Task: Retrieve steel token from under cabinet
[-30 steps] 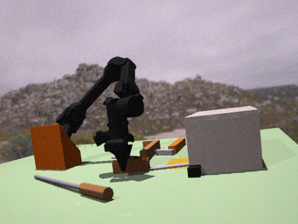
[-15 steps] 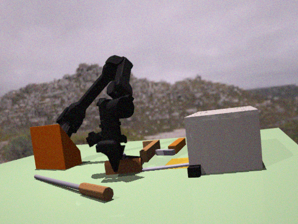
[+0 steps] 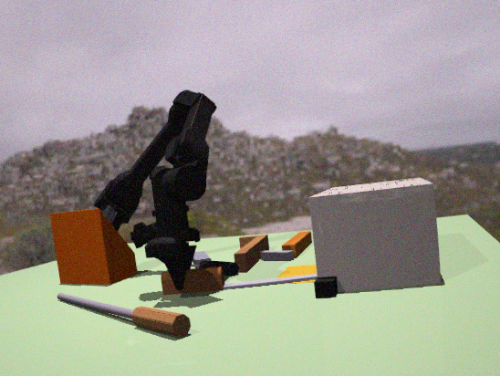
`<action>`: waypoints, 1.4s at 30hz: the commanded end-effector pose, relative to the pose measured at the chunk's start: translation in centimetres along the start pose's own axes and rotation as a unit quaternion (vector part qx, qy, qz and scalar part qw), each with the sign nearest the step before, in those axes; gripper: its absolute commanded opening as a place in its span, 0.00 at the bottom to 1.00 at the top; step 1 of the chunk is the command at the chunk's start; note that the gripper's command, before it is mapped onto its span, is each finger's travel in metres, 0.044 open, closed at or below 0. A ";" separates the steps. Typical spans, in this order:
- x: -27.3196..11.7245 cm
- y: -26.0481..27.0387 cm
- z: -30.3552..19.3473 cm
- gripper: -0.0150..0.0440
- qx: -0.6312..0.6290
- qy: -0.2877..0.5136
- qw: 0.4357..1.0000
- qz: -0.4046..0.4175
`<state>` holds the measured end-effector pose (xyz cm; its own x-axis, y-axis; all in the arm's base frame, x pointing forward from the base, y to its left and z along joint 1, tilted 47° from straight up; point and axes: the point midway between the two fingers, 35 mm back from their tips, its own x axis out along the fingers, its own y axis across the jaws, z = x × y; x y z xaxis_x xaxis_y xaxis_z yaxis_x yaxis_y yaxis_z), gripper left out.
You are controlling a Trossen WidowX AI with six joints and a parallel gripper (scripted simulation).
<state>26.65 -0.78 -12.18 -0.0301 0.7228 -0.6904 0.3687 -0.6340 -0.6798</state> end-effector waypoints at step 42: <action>-0.3 -1.6 3.2 0.25 0.045 -0.001 0.999 -0.002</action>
<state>23.18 -1.06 -12.04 -0.0375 0.7231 -0.6897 0.2912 -0.6524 -0.6998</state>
